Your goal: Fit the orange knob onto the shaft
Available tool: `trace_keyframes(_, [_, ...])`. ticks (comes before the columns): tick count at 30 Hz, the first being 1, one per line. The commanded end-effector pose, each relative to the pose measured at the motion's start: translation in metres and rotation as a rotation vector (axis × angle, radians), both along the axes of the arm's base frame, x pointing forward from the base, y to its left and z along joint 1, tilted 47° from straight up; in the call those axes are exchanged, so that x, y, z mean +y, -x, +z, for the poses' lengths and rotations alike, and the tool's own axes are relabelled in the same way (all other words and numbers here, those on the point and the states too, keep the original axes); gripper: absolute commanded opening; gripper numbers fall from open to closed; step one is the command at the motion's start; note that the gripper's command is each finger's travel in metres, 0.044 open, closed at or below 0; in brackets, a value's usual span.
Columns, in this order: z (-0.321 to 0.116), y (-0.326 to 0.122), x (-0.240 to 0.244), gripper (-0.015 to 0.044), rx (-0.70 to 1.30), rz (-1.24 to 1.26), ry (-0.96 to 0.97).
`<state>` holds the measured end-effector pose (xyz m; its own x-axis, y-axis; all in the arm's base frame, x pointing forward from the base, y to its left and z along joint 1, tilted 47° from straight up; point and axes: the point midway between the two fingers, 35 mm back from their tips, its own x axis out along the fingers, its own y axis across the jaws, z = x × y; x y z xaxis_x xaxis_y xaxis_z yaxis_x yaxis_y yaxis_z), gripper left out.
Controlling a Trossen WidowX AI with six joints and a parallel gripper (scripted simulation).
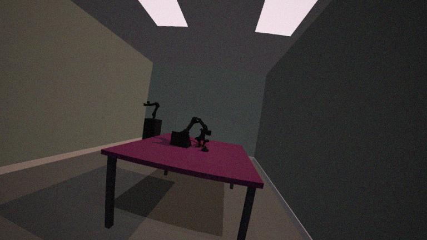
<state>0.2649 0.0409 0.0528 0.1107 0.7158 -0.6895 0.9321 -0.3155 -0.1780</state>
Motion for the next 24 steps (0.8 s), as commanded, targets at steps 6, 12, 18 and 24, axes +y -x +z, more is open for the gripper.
trace_keyframes(6, [0.0,0.0,0.001,0.0213,0.002,-0.003,-0.004])
trace_keyframes(12, [0.0,0.0,0.001,0.0179,0.002,-0.003,-0.004])
trace_keyframes(18, [0.003,-0.001,0.0,0.0179,0.016,0.008,0.043])
trace_keyframes(24, [0.01,-0.002,0.0,0.0179,0.05,0.029,0.146])
